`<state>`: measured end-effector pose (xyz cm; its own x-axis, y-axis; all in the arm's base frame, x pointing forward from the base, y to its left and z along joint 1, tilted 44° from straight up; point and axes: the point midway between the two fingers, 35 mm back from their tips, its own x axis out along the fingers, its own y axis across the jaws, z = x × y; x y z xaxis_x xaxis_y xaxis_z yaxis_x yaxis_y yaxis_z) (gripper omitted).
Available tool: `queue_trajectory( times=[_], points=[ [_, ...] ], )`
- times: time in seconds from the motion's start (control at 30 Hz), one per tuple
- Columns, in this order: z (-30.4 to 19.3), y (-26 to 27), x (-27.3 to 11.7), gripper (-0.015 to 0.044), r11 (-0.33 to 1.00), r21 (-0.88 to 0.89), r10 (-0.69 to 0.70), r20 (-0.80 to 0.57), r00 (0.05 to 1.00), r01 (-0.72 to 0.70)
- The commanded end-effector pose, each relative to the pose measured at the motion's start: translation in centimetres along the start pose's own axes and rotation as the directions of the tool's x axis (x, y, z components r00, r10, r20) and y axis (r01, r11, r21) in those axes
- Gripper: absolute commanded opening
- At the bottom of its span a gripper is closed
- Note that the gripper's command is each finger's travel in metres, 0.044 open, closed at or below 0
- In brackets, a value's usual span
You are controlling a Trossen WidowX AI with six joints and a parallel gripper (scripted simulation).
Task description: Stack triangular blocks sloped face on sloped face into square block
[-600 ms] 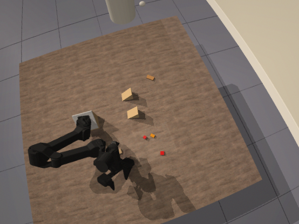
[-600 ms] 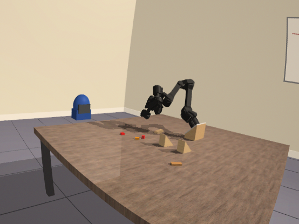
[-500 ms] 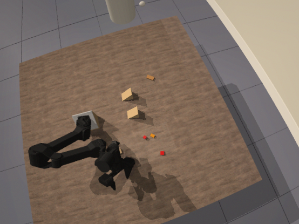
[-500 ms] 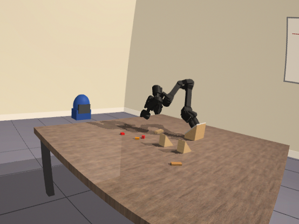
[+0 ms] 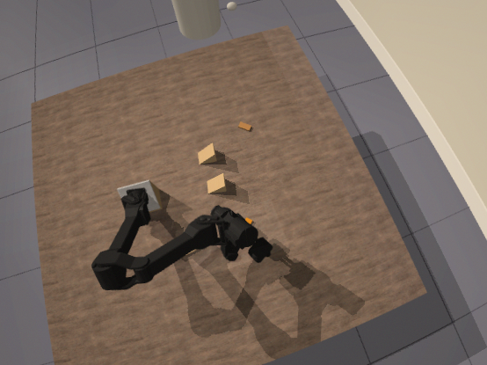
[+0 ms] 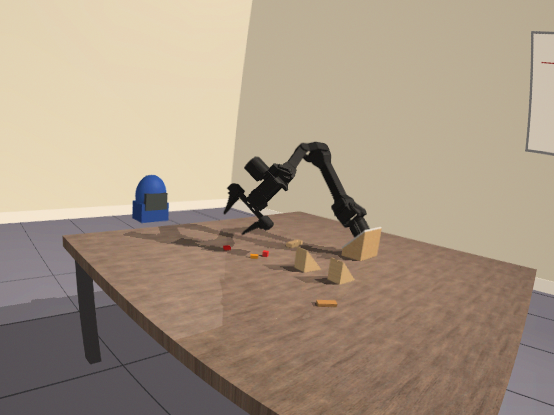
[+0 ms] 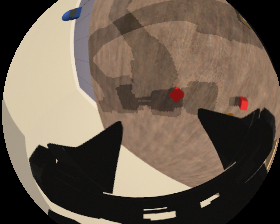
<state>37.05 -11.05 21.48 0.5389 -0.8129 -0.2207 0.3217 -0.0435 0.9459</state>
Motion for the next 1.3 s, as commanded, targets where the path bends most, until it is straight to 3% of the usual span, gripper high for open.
queue_trajectory(
  times=[0.0,0.2,0.4,0.6,0.8,0.9,1.27],
  points=[
    [-6.2,-2.9,-0.7,0.044,0.941,-0.326,-0.136,-0.125,0.983,0.088],
    [-13.8,-8.9,-3.8,0.044,0.641,-0.763,-0.38,-0.213,0.9,0.09],
    [-17.9,-15.3,-8.4,0.044,0.215,-0.976,-0.588,-0.156,0.793,-0.032],
    [-19.1,-21.2,-13.9,0.044,-0.249,-0.946,-0.721,0.039,0.692,-0.207],
    [-17.8,-25.5,-19.3,0.044,-0.612,-0.702,-0.72,0.303,0.625,-0.364],
    [-17.2,-26.4,-20.7,0.044,-0.682,-0.614,-0.695,0.375,0.613,-0.398],
    [-17.0,-26.7,-20.4,0.044,-0.683,-0.611,-0.696,0.38,0.609,-0.4]
  ],
)
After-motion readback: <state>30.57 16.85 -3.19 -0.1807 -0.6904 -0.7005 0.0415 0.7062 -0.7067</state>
